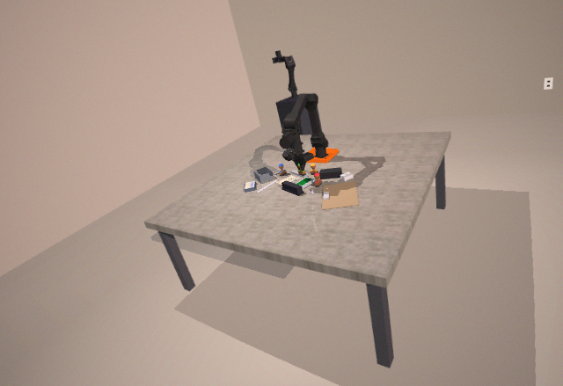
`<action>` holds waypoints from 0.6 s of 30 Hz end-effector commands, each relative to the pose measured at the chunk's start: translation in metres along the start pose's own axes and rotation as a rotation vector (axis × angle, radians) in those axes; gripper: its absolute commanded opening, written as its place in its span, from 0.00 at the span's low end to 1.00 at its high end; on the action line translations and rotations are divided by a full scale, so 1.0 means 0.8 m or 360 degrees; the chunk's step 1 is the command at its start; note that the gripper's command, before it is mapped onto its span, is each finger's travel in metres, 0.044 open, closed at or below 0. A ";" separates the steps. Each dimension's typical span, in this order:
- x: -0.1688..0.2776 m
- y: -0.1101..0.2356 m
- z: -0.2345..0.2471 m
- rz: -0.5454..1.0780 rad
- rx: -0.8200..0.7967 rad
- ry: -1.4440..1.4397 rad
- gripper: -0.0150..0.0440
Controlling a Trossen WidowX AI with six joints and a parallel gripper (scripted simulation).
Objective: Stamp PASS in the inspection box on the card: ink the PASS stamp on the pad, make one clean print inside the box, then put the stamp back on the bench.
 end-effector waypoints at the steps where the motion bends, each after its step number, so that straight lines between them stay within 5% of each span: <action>1: 0.001 -0.005 0.000 0.0009 -0.0001 -0.0006 0.25; 18: 0.001 -0.019 0.000 0.0008 -0.0001 -0.0005 0.25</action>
Point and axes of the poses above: the point midway between the two fingers, 35 mm back from their tips, its own y axis back along the fingers, its own z axis across the jaws, x = y × z, the point moved 5 cm from there along y, back along the fingers, and after that the axes turned 7 degrees about y, right-handed, at the moved point
